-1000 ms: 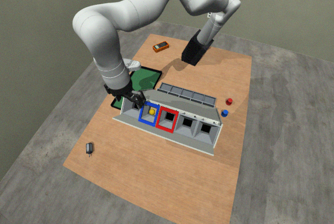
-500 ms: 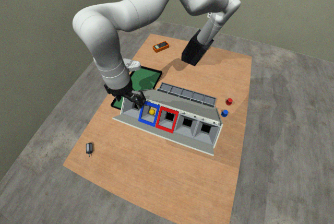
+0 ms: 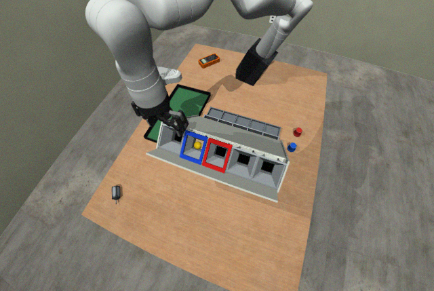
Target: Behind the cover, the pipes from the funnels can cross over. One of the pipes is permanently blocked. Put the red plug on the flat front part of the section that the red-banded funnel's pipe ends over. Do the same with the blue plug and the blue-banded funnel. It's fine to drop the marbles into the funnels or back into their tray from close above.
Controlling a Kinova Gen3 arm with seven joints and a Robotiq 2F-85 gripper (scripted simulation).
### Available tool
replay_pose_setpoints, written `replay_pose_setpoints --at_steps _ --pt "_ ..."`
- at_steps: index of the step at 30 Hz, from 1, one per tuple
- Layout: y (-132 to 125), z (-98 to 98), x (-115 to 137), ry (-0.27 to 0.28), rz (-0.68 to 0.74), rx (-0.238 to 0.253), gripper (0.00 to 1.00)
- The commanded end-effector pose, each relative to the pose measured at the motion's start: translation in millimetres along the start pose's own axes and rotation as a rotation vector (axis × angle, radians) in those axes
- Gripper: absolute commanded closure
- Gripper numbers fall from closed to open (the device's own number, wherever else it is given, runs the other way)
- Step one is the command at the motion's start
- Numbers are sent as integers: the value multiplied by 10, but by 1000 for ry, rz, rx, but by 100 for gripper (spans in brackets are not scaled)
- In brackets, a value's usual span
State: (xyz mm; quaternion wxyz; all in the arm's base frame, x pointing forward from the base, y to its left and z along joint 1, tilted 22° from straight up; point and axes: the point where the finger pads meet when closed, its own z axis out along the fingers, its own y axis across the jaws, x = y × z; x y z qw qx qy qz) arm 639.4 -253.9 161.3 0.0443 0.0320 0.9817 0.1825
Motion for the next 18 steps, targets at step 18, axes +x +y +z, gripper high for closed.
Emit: replay_pose_setpoints --at_steps 18 --pt "-8 -26 1280 -1 0 0 0"
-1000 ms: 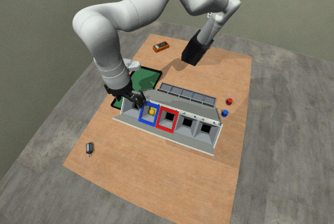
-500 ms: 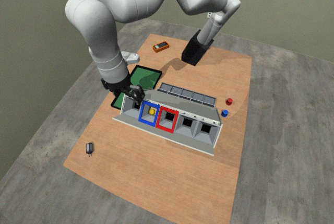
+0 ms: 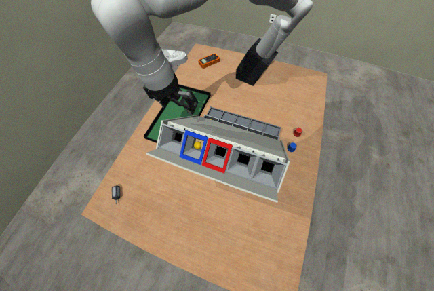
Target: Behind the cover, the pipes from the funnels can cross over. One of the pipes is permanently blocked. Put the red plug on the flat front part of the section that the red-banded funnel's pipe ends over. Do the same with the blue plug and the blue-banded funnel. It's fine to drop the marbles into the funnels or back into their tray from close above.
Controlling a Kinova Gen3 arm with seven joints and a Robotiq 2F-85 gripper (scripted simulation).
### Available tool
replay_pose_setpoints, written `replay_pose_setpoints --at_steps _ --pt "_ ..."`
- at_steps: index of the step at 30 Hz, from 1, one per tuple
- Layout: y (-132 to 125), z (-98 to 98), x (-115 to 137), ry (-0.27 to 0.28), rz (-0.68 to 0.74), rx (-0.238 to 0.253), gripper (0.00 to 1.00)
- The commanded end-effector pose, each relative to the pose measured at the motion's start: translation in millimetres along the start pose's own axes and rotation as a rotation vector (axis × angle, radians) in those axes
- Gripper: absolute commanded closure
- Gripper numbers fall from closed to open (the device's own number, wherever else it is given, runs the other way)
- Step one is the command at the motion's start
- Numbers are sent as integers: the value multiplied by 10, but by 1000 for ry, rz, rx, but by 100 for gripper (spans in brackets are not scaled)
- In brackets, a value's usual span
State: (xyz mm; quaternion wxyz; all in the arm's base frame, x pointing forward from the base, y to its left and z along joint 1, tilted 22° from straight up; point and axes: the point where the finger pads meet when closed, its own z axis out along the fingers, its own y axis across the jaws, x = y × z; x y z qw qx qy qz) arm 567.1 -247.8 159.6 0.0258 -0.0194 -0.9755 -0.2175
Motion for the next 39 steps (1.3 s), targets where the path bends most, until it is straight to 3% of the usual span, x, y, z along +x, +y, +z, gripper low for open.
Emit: replay_pose_setpoints --at_steps 1,6,7,23,24,29,35,39 --pt "-32 103 643 -145 -5 68 0" --pt "-34 123 760 -145 -5 68 0" --pt "-36 151 952 -142 -5 66 0" --pt "-36 151 952 -142 -5 66 0" --pt "418 521 1337 -136 -4 64 0" --pt "538 601 1426 -136 -4 64 0" --pt "944 924 1770 -136 -4 64 0" --pt "949 928 1774 -136 -4 64 0"
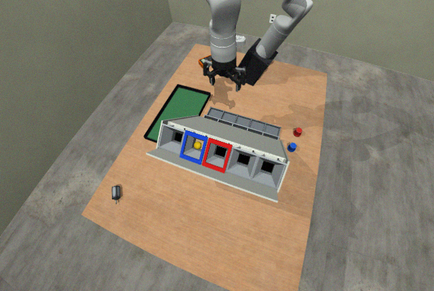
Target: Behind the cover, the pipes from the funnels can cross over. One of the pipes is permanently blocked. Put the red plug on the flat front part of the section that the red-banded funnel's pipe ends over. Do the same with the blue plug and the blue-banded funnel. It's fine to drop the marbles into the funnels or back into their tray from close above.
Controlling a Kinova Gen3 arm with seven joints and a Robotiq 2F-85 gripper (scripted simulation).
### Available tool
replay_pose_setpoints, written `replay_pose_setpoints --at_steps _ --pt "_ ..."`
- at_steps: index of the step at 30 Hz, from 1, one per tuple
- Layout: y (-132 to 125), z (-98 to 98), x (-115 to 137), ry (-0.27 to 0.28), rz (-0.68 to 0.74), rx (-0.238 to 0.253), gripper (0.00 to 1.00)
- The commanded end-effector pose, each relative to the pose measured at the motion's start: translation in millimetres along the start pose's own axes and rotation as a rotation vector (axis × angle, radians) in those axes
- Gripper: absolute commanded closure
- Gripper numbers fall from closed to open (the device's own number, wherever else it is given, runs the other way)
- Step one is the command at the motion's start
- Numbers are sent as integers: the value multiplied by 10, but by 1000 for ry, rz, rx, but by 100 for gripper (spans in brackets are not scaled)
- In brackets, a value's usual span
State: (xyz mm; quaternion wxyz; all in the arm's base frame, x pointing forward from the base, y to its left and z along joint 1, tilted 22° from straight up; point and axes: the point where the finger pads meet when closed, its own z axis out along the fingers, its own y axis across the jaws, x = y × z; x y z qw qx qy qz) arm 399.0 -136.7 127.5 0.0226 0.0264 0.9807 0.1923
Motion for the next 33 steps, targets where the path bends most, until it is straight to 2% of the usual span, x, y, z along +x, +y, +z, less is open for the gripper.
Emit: replay_pose_setpoints --at_steps 1,2,4,33 --pt "168 78 93 -37 2 15 0" --pt "555 311 418 0 -1 0 0" --pt "628 353 472 0 -1 0 0" --pt "621 356 475 1 1 -1 0"
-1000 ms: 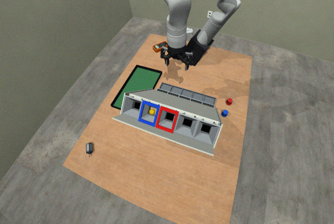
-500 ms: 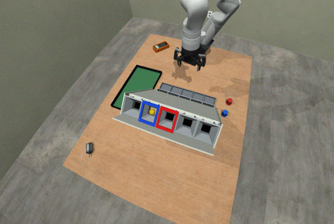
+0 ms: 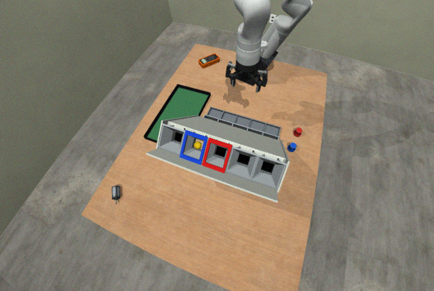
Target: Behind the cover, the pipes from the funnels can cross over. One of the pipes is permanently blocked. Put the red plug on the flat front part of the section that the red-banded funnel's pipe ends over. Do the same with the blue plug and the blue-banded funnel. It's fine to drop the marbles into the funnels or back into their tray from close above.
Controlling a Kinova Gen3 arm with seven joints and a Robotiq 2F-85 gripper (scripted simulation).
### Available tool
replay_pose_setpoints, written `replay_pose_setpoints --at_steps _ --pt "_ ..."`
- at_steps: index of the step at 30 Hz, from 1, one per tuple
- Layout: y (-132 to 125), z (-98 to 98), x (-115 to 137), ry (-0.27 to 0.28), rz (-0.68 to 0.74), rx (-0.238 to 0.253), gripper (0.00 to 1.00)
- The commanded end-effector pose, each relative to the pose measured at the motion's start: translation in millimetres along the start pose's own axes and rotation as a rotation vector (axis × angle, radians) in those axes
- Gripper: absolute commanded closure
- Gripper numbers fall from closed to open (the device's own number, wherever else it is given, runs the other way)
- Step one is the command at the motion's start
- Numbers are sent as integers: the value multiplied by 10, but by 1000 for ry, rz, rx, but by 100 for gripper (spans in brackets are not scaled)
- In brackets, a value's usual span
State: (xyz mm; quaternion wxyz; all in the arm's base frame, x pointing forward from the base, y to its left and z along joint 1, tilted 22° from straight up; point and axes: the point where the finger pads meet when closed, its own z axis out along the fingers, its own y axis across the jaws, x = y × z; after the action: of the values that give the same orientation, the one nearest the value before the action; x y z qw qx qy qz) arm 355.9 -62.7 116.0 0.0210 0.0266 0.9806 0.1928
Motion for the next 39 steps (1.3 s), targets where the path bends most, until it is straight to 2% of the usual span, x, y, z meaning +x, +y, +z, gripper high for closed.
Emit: replay_pose_setpoints --at_steps 1,19,20,39 --pt "-2 -5 -3 -2 0 0 0" --pt "-2 -5 -3 -2 0 0 0" --pt "-2 -5 -3 -2 0 0 50" --pt "-2 -5 -3 -1 0 0 50"
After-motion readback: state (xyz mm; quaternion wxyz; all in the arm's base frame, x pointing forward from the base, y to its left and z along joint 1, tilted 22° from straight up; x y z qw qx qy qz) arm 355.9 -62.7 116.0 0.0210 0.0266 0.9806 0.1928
